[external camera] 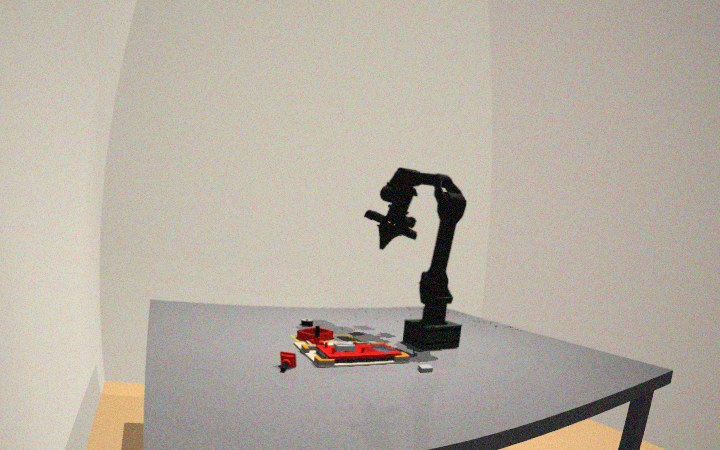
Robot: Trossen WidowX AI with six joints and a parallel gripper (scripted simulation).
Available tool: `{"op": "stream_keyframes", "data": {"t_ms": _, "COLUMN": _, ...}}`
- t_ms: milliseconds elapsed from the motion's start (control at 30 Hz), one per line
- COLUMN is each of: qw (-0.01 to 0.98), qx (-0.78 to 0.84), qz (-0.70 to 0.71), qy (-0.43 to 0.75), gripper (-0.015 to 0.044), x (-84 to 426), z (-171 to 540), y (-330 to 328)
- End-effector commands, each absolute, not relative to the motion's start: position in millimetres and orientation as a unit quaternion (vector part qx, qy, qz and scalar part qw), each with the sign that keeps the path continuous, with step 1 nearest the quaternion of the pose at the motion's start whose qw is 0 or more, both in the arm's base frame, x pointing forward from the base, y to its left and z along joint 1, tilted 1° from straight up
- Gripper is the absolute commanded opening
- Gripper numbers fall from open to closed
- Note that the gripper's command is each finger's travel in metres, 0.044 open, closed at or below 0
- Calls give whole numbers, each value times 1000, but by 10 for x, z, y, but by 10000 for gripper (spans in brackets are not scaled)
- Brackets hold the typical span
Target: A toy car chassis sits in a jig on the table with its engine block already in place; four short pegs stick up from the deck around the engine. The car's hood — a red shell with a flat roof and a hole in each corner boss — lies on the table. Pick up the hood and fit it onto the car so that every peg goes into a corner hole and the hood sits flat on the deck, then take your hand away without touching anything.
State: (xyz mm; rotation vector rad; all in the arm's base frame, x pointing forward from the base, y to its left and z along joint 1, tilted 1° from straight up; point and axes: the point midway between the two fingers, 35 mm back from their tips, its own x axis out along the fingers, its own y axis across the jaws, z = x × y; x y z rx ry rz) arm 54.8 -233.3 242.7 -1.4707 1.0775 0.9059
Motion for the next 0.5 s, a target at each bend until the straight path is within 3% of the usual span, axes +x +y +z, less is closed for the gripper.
{"op": "stream_keyframes", "data": {"t_ms": 0, "qw": 527, "qx": -613, "qz": 379, "qy": 451, "gripper": 26, "x": 560, "z": 2421, "y": -2336}}
{"op": "stream_keyframes", "data": {"t_ms": 467, "qw": 626, "qx": -481, "qz": 350, "qy": 504, "gripper": 394, "x": 1449, "z": 1954, "y": -2451}}
